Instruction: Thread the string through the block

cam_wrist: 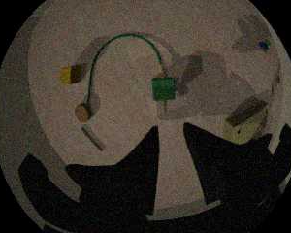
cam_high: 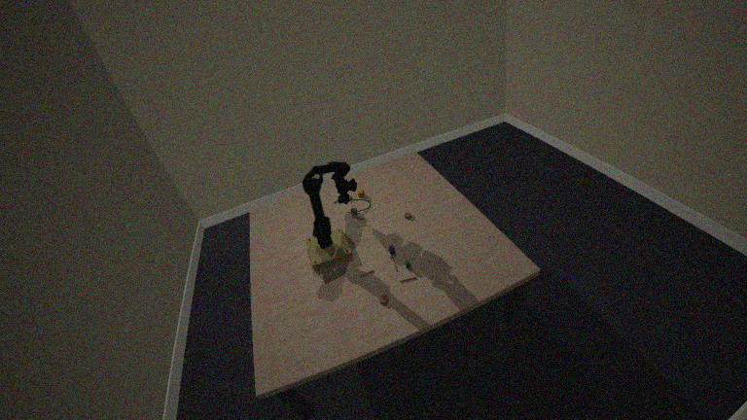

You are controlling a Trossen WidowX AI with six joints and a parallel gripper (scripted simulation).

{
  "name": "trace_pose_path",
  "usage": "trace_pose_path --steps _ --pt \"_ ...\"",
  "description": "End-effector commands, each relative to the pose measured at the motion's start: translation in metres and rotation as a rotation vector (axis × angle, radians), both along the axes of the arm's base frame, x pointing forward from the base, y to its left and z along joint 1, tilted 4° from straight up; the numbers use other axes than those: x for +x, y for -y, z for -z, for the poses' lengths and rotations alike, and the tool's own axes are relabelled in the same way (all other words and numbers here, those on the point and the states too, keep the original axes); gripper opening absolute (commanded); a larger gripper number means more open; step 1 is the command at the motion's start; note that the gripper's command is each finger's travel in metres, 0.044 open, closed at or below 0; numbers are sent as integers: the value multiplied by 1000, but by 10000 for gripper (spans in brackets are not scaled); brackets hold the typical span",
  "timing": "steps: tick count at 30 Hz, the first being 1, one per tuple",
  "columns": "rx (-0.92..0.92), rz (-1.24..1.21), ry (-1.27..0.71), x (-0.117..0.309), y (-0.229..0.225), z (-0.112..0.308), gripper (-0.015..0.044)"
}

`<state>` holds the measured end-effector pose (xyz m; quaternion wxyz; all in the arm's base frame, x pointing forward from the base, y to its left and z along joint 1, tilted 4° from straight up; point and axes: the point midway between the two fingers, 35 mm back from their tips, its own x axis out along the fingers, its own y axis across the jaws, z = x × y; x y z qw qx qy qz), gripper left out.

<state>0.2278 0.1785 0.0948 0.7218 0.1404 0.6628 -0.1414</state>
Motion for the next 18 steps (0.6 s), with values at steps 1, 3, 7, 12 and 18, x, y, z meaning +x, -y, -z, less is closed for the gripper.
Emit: trace_pose_path --steps 1,3,7,12,18 --pt "2 37 -8 -2 0 1 121" --pt "2 37 -8 -2 0 1 121" --pt "2 37 -7 -2 0 5 121" --pt "2 37 -7 0 0 13 121" --pt "2 37 -7 1 -1 23 121"
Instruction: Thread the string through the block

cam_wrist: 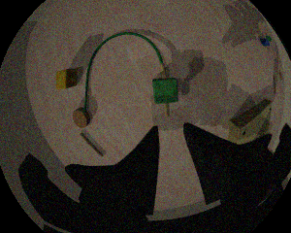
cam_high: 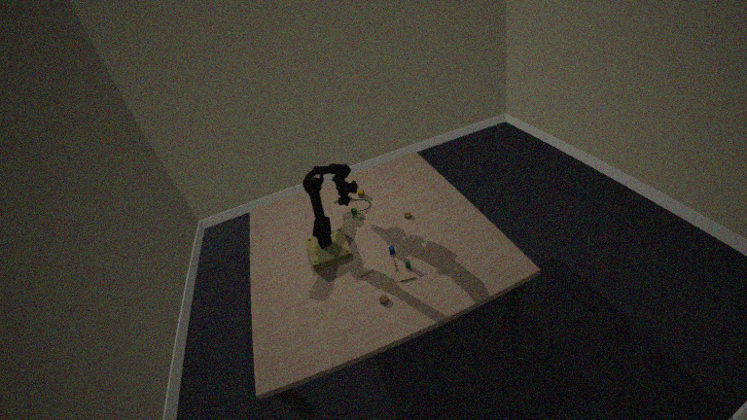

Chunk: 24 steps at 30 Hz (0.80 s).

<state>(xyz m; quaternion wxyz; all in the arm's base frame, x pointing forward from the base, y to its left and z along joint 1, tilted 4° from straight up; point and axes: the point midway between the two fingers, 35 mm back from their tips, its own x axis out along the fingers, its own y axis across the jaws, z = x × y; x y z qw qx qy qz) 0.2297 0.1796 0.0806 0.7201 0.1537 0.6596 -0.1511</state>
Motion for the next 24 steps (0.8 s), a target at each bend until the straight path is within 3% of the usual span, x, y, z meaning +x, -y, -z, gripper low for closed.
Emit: trace_pose_path --steps 1,24 --pt "-3 4 -11 -1 0 11 121" --pt "-4 4 -11 2 1 49 121"
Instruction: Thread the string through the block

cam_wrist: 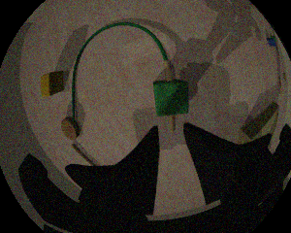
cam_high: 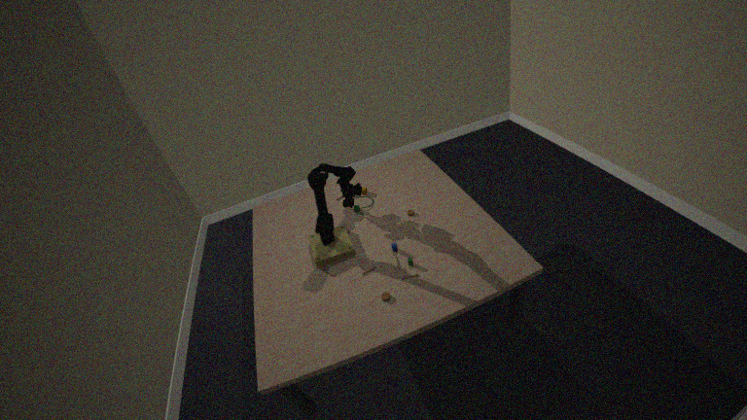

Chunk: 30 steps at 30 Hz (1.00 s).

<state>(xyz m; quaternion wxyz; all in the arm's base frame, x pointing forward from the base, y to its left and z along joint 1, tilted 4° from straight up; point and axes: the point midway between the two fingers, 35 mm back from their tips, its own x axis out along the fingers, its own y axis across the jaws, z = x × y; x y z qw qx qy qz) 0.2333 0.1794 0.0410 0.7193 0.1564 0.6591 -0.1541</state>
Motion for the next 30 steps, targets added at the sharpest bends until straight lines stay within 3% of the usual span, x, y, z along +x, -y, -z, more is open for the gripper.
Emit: trace_pose_path --steps 1,21,26,30 --pt "-4 -4 -11 -2 1 11 121" --pt "-4 -4 -11 -2 3 27 121" --pt "-5 0 -6 -1 3 26 0" --pt "-5 0 -6 -1 3 26 0"
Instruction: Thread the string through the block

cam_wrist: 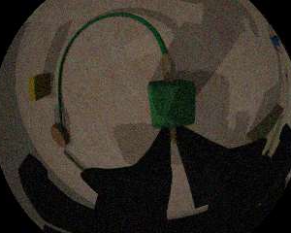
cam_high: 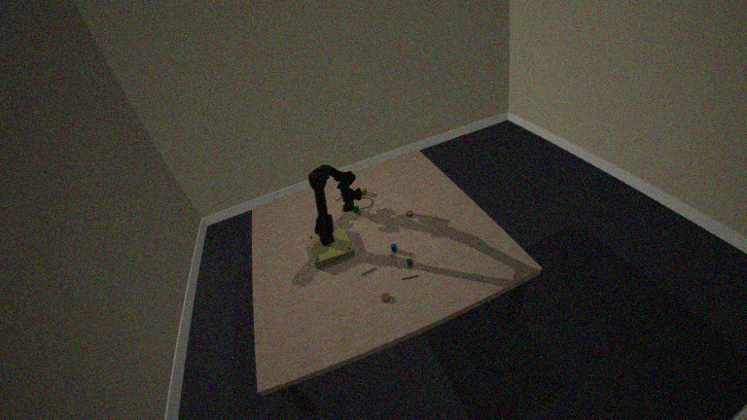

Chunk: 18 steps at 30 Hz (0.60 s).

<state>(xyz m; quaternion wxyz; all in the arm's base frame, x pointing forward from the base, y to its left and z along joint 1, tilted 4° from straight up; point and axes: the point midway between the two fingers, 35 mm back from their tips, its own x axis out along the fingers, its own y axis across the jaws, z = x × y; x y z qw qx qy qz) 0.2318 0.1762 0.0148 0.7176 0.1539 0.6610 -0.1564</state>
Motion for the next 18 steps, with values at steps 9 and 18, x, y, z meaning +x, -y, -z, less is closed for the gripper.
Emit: trace_pose_path --steps 9,18 --pt "-29 -3 68 -1 -1 2 0" --pt "-28 0 77 -2 -2 3 0"
